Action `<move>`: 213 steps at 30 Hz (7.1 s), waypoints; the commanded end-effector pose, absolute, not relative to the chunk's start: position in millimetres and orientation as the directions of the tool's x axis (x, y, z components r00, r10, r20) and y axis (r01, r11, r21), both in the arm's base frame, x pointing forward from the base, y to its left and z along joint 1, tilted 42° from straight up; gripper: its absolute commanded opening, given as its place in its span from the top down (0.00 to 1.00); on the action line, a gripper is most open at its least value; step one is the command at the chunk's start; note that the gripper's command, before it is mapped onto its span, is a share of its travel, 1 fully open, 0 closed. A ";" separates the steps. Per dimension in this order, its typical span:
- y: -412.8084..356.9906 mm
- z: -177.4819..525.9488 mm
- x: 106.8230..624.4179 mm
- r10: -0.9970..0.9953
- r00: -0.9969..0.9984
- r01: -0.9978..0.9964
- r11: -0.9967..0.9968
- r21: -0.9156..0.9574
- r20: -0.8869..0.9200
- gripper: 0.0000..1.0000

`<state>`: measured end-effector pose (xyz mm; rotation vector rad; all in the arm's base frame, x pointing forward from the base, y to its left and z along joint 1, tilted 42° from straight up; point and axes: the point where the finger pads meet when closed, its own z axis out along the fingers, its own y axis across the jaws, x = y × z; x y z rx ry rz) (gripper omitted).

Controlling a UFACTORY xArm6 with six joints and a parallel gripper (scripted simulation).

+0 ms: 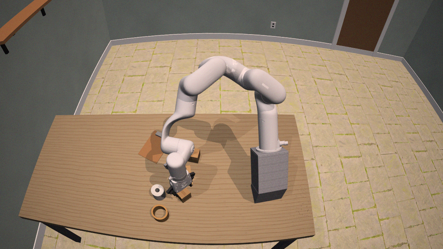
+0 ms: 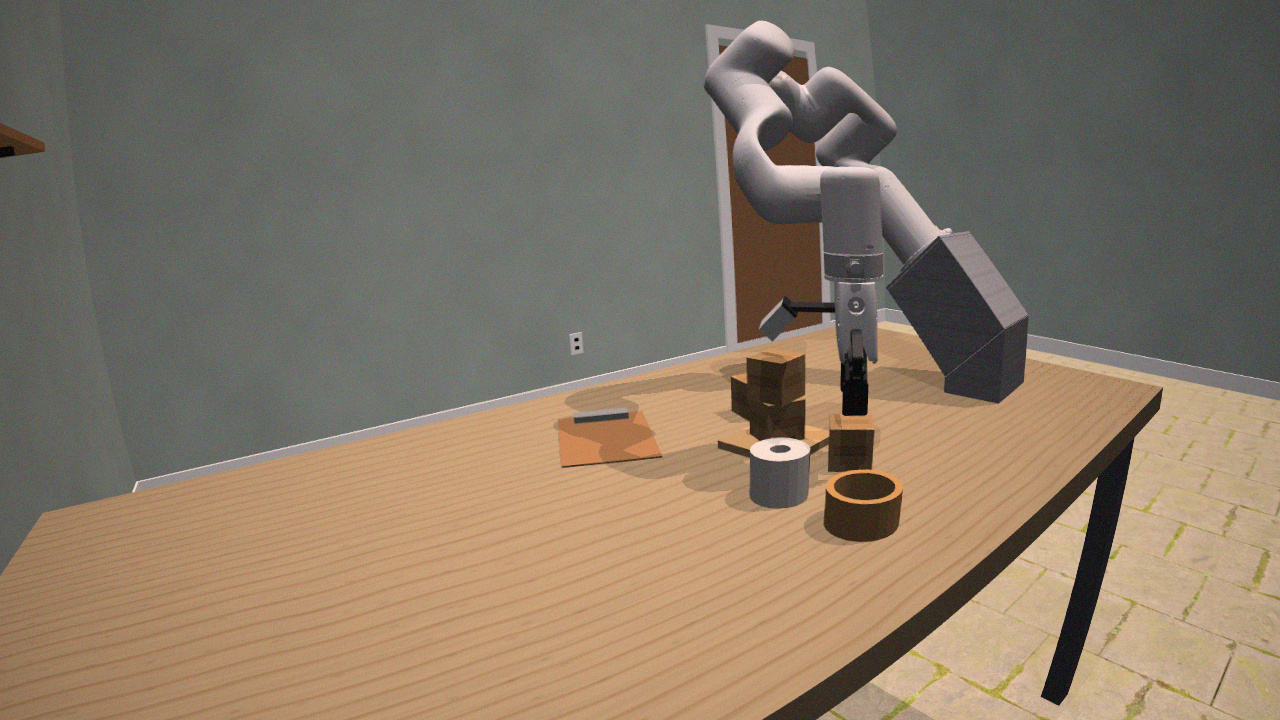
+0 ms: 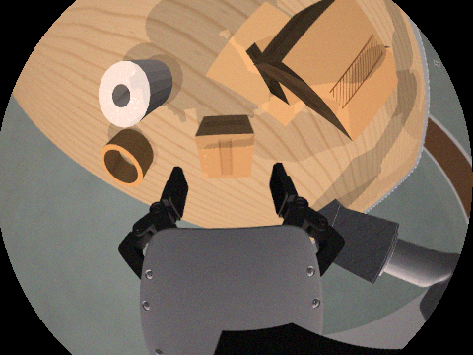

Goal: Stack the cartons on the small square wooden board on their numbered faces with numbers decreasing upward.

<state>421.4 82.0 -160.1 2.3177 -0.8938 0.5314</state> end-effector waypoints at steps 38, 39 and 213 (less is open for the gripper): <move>55.4 -191.2 427.9 -0.468 0.694 -0.704 -0.600 0.380 0.547 0.00; 55.0 -191.7 428.0 -0.468 0.694 -0.704 -0.600 0.380 0.547 0.00; 47.1 -20.9 437.3 -0.467 0.693 -0.704 -0.600 0.379 0.549 0.00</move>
